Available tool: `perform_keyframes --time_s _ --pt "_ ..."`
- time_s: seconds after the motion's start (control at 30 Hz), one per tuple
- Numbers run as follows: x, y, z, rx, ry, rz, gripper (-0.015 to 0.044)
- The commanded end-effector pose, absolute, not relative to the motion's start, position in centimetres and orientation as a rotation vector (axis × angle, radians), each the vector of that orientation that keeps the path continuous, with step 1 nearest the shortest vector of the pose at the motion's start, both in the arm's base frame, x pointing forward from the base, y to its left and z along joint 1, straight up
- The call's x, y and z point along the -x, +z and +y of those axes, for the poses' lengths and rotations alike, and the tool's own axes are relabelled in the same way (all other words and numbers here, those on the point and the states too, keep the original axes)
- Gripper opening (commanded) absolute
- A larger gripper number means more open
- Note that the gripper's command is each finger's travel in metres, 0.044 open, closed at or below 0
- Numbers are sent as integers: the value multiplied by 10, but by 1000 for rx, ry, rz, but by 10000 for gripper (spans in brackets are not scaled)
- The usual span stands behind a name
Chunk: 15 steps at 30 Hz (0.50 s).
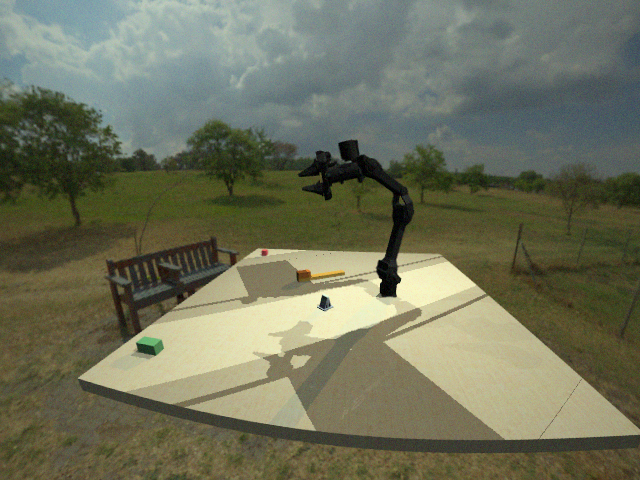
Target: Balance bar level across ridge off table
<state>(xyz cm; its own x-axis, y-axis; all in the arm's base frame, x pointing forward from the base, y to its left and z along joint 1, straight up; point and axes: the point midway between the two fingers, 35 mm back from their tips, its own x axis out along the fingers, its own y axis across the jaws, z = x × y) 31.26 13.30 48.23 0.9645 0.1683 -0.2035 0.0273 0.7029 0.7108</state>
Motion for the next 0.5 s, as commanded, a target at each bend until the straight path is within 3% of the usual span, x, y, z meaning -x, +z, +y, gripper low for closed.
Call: perform_keyframes --time_s 0.0,0.47 --pt "-330 461 125 -825 8 314 315" --pt "-374 389 74 -983 -282 462 315"
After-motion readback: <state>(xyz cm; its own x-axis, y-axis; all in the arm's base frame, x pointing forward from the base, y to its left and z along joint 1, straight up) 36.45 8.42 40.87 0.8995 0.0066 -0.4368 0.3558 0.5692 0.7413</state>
